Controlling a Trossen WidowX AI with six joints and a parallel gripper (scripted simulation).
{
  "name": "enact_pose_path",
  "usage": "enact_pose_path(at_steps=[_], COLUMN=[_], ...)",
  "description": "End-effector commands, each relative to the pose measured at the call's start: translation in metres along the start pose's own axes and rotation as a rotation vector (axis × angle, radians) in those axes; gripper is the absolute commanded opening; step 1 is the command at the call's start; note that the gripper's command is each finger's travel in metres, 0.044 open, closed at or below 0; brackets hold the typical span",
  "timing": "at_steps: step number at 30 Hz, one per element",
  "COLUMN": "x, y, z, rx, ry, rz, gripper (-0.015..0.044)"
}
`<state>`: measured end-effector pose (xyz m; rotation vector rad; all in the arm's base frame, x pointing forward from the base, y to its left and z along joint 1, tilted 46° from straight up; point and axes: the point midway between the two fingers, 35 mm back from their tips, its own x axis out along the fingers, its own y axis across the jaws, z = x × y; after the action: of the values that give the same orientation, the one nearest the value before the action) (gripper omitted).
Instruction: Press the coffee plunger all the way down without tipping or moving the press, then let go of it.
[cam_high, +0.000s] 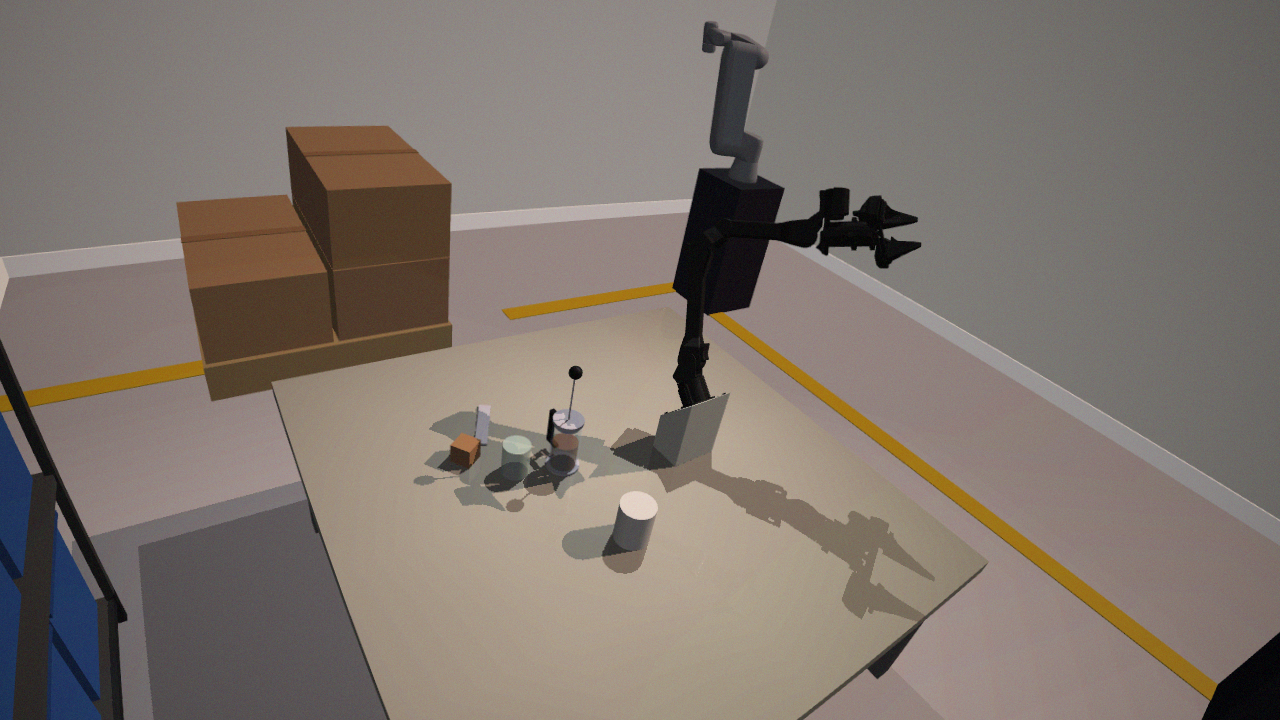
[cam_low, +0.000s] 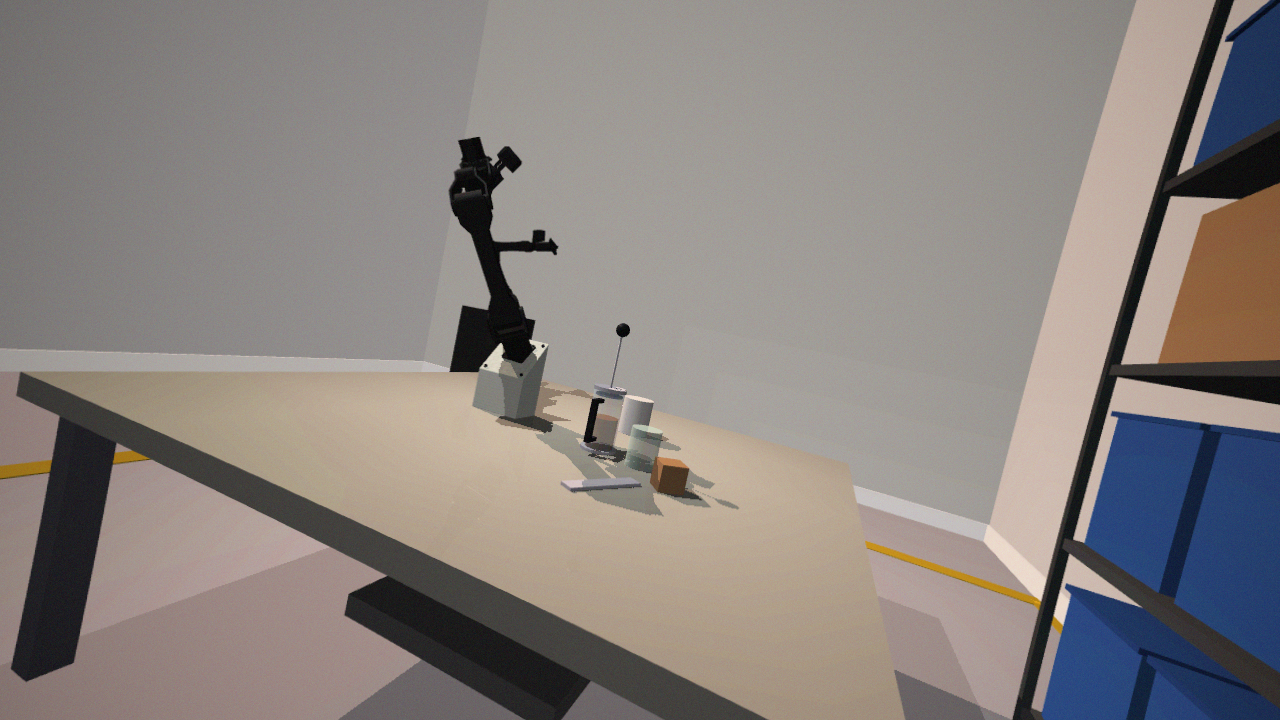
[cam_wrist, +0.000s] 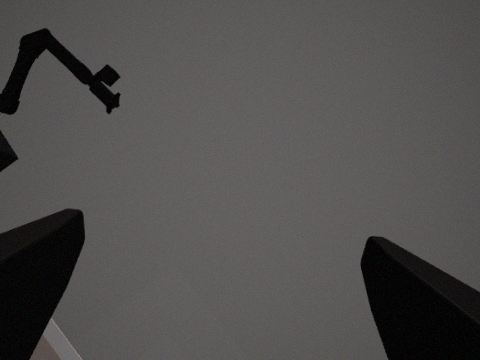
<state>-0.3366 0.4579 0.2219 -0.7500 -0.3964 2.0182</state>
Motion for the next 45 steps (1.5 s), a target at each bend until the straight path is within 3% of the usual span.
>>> enact_pose_path(at_steps=[1,10,20,33,45], x=[0.000,-0.016,-0.094,-0.264,-0.460], y=[-0.002,-0.073,-0.176,-0.244,-0.219], z=[-0.002,-0.082,-0.208,-0.339,-0.397], rx=[0.002,0.169,0.385,0.584,0.633], ry=[0.004,0.244,0.585,0.977,1.347], rz=[-0.003,-0.179,-0.537,-1.094,-1.703], gripper=[0.0426,0.0440,0.0440,0.0440,0.0440])
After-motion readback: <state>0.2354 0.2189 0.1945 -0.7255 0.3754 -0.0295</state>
